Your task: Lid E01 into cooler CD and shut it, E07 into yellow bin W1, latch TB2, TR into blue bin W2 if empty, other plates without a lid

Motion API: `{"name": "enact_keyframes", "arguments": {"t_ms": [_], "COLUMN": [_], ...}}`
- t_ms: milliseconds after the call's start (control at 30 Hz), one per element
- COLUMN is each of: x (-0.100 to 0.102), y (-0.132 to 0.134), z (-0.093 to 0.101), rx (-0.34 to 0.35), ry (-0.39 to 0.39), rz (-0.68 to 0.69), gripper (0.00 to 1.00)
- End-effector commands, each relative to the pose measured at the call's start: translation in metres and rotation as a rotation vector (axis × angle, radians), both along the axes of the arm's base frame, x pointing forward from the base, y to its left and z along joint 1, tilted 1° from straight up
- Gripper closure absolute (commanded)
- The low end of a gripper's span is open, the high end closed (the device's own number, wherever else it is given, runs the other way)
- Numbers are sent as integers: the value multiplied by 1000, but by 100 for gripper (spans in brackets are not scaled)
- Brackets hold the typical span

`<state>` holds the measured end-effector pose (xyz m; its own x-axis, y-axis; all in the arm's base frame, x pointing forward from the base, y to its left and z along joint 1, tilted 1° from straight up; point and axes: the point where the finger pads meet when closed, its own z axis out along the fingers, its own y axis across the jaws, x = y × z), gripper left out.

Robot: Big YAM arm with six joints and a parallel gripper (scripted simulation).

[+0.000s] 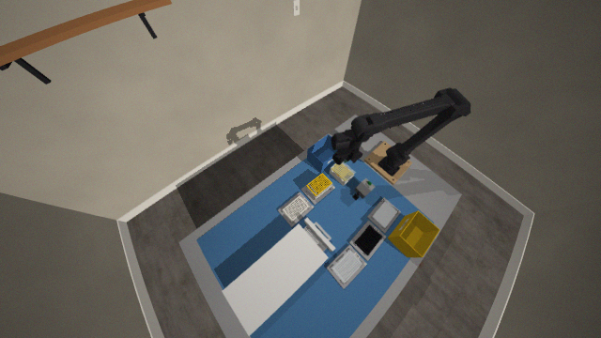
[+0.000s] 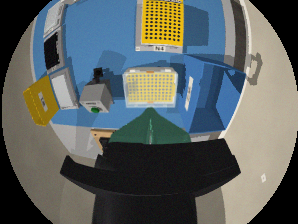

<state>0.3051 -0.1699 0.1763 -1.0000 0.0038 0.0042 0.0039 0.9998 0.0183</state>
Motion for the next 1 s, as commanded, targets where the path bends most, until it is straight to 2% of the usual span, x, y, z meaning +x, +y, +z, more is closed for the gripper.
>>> {"name": "enact_keyframes", "arguments": {"t_ms": [0,400,433,667,733,767,800,967], "x": [10,10,-2,-20,-20,-21,-25,-37], "y": [-6,-6,-6,-6,-6,-6,-6,-6], "z": [16,16,6,-15,-15,-24,-22,-37], "rx": [-22,-22,-23,-24,-24,-13,-22,-24], "ry": [-38,-38,-34,-34,-34,-17,-31,-32], "rz": [3,3,2,2,2,5,2,2], "gripper": [100,100,100,100,100,100,100,100]}}
